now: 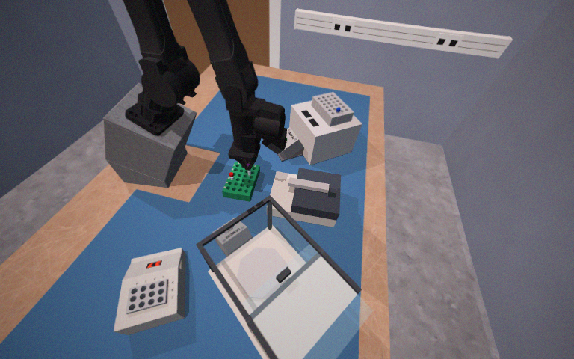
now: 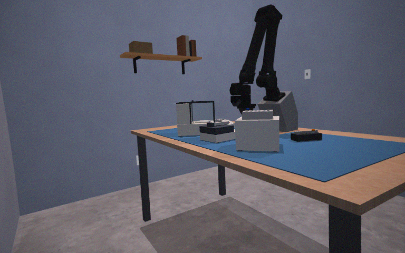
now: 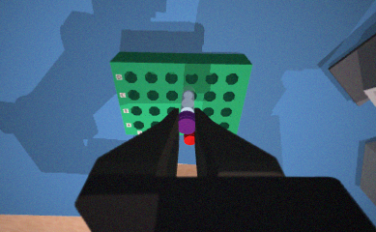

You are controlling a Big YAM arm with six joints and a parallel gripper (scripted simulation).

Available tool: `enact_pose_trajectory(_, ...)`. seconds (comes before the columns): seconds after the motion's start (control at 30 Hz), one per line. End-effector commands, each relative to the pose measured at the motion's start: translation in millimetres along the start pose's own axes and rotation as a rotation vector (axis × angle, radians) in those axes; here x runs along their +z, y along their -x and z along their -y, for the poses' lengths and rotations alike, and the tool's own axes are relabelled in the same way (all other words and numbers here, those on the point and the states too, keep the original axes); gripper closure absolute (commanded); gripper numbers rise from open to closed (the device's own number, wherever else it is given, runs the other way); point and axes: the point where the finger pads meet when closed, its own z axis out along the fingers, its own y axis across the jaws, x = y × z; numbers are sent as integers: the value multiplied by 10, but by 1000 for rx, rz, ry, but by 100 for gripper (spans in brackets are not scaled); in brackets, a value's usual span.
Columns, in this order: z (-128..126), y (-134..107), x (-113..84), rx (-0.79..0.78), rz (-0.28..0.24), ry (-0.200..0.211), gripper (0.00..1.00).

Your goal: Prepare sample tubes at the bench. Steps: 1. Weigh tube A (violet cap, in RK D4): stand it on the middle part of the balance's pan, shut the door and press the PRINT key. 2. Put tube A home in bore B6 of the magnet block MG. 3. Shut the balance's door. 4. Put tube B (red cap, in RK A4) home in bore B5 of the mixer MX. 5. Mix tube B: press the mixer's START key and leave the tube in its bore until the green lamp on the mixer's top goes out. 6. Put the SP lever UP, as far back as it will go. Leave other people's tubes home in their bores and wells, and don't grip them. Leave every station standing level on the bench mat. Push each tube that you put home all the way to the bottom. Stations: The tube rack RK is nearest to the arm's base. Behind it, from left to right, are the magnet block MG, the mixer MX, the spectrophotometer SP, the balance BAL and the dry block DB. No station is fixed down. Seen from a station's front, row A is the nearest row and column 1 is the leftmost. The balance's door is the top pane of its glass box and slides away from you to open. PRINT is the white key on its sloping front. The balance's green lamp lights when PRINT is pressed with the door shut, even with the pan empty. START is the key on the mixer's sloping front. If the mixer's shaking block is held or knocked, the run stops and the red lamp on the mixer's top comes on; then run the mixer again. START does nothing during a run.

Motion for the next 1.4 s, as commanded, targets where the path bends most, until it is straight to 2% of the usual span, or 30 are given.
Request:
enact_pose_trajectory(0.0,47,167,-125,9,24,-6,91)
enact_pose_trajectory(0.17,48,171,-167,2,25,-6,91)
enact_pose_trajectory(0.3,44,91,-130,2,2,-3,91)
enact_pose_trajectory(1.37,15,76,-120,3,8,-1,91)
